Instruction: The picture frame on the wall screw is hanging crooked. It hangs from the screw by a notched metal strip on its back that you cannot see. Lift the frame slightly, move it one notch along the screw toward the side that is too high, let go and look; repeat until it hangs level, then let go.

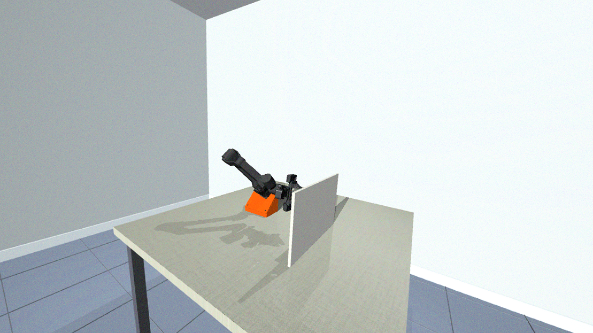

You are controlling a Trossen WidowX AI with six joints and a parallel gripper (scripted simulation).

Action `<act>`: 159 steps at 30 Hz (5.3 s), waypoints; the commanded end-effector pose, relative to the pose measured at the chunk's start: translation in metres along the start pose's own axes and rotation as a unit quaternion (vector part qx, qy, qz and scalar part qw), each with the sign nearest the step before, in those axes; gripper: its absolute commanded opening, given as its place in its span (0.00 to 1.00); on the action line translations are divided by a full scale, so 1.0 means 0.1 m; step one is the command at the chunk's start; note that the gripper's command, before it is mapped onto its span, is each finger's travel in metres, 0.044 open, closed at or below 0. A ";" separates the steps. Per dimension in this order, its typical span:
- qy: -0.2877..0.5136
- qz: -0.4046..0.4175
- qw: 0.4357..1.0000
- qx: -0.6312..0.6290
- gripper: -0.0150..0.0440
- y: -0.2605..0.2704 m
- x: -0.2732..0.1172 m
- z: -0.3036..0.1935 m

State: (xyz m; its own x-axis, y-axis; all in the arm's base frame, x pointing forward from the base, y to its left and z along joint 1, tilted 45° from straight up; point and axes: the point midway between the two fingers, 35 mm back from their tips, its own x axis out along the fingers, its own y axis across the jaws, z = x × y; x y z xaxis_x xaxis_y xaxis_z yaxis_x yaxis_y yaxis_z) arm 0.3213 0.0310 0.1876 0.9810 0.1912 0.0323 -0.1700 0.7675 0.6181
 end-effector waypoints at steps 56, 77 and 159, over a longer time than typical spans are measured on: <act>-0.004 0.002 1.000 0.000 0.69 0.00 0.48 0.00; -0.004 0.002 1.000 0.000 0.69 0.00 0.48 0.00; -0.004 0.002 1.000 0.000 0.25 0.15 0.48 -0.01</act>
State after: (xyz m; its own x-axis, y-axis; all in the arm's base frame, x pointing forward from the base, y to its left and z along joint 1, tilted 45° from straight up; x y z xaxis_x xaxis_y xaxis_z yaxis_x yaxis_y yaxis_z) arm 0.3666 0.0470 0.1912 0.9852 0.1703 0.0194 -0.1453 0.7695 0.6219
